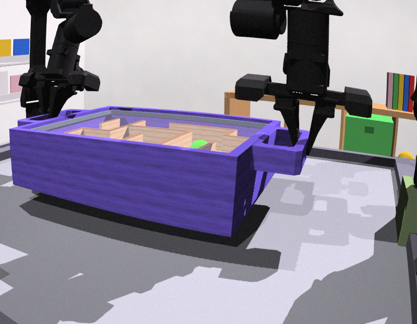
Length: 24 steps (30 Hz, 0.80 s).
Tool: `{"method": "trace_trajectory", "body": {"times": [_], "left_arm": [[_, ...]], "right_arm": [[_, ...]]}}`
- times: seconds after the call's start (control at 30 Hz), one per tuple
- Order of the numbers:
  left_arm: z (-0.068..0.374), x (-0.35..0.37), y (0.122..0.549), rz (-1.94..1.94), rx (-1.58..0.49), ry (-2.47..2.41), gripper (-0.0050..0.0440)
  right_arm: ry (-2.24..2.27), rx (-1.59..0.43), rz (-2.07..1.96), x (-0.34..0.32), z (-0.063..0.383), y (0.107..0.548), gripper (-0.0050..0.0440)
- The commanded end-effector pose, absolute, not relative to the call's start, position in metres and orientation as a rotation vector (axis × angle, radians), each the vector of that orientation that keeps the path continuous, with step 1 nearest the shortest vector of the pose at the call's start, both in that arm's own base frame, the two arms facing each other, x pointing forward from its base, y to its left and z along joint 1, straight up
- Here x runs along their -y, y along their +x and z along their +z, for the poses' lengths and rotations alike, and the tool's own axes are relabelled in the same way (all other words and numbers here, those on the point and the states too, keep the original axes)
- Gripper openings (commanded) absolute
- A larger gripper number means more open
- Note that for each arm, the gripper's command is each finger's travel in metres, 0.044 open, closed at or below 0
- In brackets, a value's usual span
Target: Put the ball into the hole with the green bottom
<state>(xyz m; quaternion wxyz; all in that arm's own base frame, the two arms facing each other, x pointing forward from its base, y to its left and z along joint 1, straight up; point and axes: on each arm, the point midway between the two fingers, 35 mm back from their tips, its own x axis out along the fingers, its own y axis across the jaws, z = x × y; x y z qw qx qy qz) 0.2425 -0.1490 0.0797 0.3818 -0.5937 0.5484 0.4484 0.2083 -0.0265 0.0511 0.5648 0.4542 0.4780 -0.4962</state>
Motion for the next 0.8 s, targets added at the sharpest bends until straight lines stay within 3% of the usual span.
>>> {"method": "trace_trajectory", "body": {"times": [0.0,0.43,0.77], "left_arm": [[0.091,0.156,0.237,1.107,-1.376,-1.520,-0.0050],[0.071,0.156,0.234,1.015,-1.333,-1.566,-0.0050],[0.086,0.155,0.242,1.054,-1.397,-1.561,-0.0050]], "right_arm": [[1.044,-1.069,-1.175,0.027,0.067,0.220,-0.0050],[1.015,-1.152,-1.219,0.028,0.086,0.224,-0.0050],[1.064,-1.135,-1.170,0.029,0.067,0.212,-0.0050]]}}
